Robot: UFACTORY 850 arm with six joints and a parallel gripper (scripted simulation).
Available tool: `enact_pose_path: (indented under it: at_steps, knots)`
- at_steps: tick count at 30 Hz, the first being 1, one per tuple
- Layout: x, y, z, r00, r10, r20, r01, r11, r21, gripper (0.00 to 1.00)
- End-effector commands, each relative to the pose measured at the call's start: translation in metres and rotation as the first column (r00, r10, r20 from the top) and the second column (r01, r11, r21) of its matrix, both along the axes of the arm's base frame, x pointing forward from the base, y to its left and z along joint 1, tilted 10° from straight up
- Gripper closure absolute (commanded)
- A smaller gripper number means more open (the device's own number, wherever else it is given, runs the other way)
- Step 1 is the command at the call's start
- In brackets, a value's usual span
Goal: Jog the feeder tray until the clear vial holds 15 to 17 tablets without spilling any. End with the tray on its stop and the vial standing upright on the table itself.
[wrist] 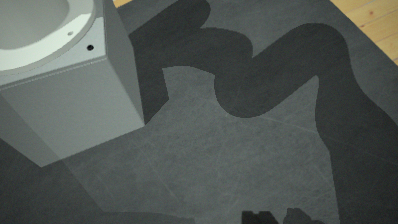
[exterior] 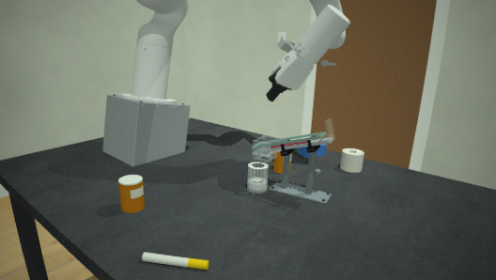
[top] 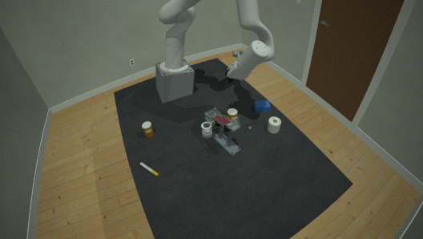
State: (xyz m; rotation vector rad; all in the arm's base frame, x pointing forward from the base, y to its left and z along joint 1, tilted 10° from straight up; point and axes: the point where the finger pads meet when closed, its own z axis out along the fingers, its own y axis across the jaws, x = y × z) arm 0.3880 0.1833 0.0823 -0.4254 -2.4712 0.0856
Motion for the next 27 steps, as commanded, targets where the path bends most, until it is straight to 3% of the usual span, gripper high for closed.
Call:
enact_pose_path:
  at_steps: [1,2,3,4,6,9,11,12,13,14,15,16,18,19,20,23,27]
  knots:
    - [0.028,-0.032,-0.014,0.984,-0.174,-0.029,0.175,0.983,0.052,1.0]
    - [0.042,-0.055,-0.022,0.96,-0.277,-0.037,0.279,0.958,0.074,1.0]
    - [0.042,-0.055,-0.022,0.96,-0.277,-0.037,0.279,0.958,0.074,1.0]
    - [0.05,-0.068,-0.026,0.933,-0.359,-0.042,0.361,0.928,0.091,1.0]
    - [0.055,-0.078,-0.029,0.927,-0.372,-0.045,0.375,0.922,0.094,1.0]
    - [0.069,-0.108,-0.038,0.853,-0.519,-0.055,0.522,0.844,0.124,1.0]
    - [0.076,-0.124,-0.043,0.841,-0.538,-0.059,0.541,0.831,0.129,1.0]
    - [0.08,-0.134,-0.046,0.791,-0.608,-0.065,0.61,0.779,0.145,1.0]
    - [0.083,-0.144,-0.048,0.791,-0.608,-0.065,0.61,0.779,0.145,1.0]
    - [0.086,-0.152,-0.05,0.741,-0.668,-0.07,0.67,0.726,0.158,1.0]
    - [0.089,-0.162,-0.053,0.741,-0.668,-0.07,0.67,0.726,0.158,1.0]
    - [0.091,-0.171,-0.055,0.69,-0.72,-0.075,0.72,0.672,0.17,1.0]
    - [0.091,-0.171,-0.055,0.69,-0.72,-0.075,0.72,0.672,0.17,1.0]
    - [0.098,-0.199,-0.063,0.641,-0.763,-0.08,0.762,0.621,0.181,1.0]
    - [0.099,-0.208,-0.065,0.595,-0.799,-0.083,0.797,0.574,0.19,1.0]
    - [0.104,-0.235,-0.072,0.553,-0.829,-0.087,0.825,0.53,0.197,1.0]
    - [0.107,-0.275,-0.082,0.436,-0.895,-0.095,0.886,0.409,0.217,1.0]
